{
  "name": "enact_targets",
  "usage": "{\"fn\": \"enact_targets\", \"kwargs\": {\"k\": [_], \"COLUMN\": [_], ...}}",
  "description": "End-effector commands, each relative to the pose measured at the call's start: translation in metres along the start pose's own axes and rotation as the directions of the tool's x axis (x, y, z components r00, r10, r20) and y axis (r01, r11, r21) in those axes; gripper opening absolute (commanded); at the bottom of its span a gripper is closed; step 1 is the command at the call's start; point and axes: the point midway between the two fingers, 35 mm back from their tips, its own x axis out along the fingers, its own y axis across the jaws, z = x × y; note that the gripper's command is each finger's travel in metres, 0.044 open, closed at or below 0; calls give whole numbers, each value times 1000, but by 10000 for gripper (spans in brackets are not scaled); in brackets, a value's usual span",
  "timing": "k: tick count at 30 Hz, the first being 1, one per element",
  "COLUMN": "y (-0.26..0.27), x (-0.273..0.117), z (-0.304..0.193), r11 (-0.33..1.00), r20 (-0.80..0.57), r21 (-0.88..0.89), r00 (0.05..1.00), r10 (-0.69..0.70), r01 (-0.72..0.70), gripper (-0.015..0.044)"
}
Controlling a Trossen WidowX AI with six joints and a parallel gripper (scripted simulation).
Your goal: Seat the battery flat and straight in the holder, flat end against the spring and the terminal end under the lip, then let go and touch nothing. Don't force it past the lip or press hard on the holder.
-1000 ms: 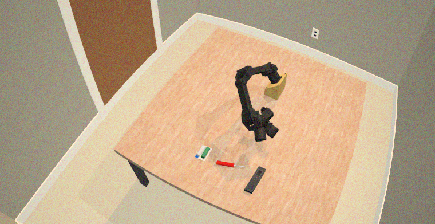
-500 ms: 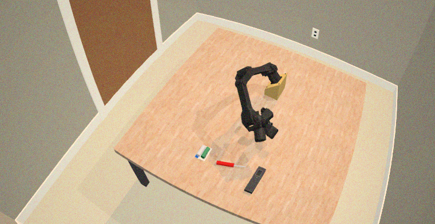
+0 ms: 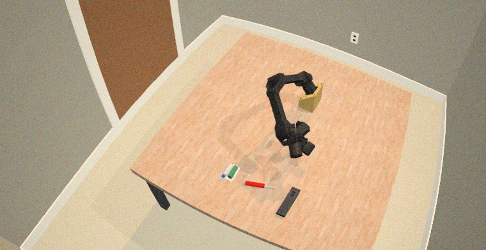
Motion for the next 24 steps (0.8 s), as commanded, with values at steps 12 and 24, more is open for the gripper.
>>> {"fn": "enact_targets", "kwargs": {"k": [12, 24], "y": [-3, -3], "x": [2, 4], "z": [-4, -3], "r11": [1000, 1000], "r20": [-102, -159], "r21": [0, 2], "r00": [995, 987], "r10": [-9, -7], "r01": [9, 7], "gripper": [73, 73]}}
